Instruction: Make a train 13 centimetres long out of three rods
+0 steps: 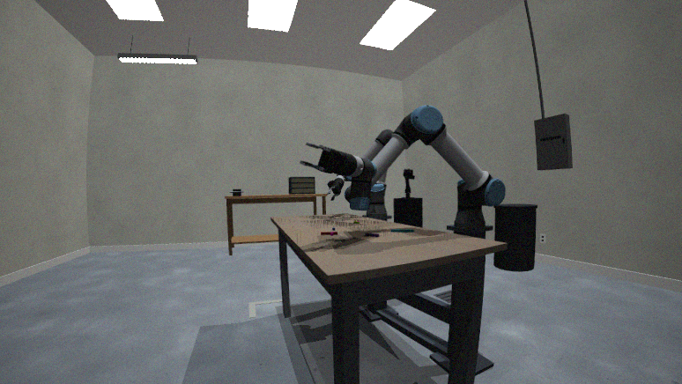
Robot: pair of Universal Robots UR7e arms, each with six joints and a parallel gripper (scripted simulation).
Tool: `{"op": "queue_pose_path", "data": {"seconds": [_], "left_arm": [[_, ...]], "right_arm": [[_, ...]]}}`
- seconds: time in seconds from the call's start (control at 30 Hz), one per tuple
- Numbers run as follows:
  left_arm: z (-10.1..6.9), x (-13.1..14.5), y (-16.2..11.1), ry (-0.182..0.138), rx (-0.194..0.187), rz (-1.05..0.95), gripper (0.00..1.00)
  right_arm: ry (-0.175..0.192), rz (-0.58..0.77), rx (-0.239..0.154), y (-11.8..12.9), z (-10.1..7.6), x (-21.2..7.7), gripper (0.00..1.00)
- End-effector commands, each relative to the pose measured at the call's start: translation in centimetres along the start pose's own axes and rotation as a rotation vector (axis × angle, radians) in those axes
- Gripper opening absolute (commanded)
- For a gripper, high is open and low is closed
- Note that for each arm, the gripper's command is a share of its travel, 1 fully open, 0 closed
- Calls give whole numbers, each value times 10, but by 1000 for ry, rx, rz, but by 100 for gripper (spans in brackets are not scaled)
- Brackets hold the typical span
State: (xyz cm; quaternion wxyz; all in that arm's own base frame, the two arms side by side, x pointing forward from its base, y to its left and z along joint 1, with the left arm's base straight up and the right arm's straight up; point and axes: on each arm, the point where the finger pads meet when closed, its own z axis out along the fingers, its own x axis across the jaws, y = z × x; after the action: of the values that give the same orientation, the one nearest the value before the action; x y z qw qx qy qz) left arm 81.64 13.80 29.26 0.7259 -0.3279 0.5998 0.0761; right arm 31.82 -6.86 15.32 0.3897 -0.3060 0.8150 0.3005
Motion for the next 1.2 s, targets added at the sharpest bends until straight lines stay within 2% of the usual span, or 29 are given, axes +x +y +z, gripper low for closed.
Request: {"op": "queue_pose_path", "data": {"seconds": [0.0, 1.17], "left_arm": [[0, -1, 0, -1, 0, -1, 100], [0, -1, 0, -1, 0, -1, 100]], "right_arm": [[-1, -1, 0, 0, 0, 0, 100], [5, 23, 7, -2, -2, 1, 100]]}}
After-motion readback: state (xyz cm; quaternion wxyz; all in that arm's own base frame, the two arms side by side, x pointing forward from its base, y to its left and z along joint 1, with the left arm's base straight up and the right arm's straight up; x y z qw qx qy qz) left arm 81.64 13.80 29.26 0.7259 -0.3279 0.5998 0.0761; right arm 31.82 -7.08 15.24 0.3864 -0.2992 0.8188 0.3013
